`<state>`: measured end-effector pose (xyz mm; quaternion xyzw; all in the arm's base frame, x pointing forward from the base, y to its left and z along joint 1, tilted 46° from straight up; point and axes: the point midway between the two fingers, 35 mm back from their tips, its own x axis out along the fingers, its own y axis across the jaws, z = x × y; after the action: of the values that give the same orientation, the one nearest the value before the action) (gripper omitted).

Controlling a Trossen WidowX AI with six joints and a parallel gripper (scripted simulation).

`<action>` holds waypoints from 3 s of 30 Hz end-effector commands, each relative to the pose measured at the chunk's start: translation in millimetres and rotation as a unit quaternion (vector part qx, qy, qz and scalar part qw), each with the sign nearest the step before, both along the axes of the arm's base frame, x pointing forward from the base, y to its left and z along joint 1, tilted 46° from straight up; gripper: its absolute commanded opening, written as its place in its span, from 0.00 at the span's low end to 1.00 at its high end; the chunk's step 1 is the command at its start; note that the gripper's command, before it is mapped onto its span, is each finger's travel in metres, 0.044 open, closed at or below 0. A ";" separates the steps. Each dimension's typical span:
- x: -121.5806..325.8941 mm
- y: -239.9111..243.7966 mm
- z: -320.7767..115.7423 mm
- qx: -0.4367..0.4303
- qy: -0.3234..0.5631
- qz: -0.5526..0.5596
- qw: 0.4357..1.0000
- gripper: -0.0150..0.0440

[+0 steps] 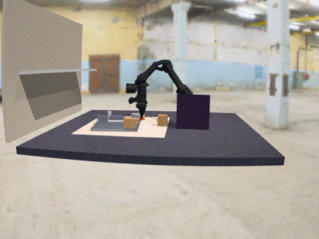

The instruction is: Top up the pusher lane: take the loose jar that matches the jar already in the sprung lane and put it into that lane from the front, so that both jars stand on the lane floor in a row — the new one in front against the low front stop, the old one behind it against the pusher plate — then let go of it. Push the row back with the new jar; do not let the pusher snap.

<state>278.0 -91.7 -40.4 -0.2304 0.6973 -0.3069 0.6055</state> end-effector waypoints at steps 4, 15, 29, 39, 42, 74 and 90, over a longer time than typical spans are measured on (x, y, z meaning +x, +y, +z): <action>3.4 -1.4 0.4 -0.002 0.001 0.002 1.000 0.25; 7.7 -2.2 0.1 -0.002 0.001 0.002 1.000 0.25; 13.1 -3.3 -0.2 -0.002 0.001 0.002 1.000 0.25; 16.9 -4.0 -0.2 -0.002 0.001 0.002 1.000 0.25; 18.1 -4.2 -0.2 -0.002 0.001 0.002 1.000 0.25; 30.5 -5.9 0.3 -0.002 0.000 0.002 1.000 0.25; 36.7 -6.4 1.1 -0.002 0.000 0.002 1.000 0.25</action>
<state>304.5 -97.1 -42.6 -0.2320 0.7062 -0.3034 0.5961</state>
